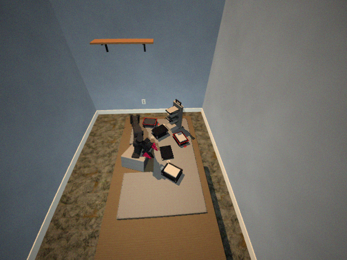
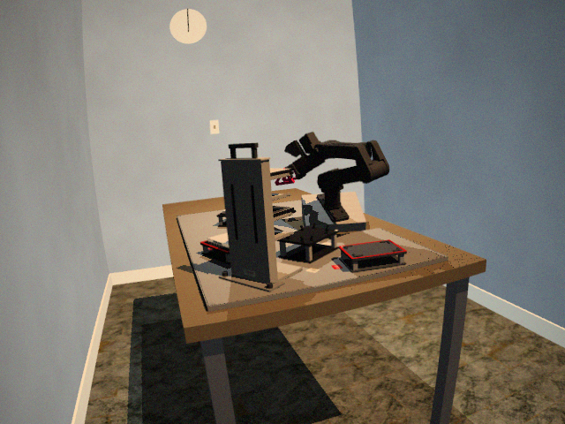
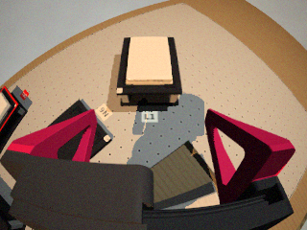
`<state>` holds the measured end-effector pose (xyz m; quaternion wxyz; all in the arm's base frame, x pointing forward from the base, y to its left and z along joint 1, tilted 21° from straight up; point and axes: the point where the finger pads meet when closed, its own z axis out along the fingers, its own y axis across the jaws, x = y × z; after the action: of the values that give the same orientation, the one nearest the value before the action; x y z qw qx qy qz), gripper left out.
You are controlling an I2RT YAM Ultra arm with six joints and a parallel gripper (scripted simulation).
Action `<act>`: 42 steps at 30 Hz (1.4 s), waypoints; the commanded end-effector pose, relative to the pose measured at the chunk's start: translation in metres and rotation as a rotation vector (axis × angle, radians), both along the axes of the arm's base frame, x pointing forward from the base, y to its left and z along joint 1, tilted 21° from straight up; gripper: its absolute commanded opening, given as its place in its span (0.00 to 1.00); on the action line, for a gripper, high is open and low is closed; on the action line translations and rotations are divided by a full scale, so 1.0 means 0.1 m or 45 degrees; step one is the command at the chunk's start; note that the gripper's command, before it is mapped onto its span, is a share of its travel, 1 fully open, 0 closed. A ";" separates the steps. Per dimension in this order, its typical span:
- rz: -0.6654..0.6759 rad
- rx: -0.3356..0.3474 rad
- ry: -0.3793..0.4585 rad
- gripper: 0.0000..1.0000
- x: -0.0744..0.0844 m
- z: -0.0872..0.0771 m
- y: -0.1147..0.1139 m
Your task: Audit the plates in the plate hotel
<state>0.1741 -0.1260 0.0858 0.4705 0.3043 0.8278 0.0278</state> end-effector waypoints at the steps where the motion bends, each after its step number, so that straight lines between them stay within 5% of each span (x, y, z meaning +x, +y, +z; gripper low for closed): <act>1: 0.010 0.005 -0.003 1.00 -0.01 0.13 -0.02; 28: 0.010 0.005 -0.004 1.00 -0.07 0.74 -0.26; 32: 0.017 -0.018 -0.004 1.00 0.02 0.75 -0.30; 33: 0.017 0.029 0.009 1.00 0.04 0.60 -0.26; 42: 0.016 0.025 0.010 1.00 0.31 0.58 -0.39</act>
<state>0.1962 -0.1528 0.1455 0.4594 0.2898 0.8381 0.0504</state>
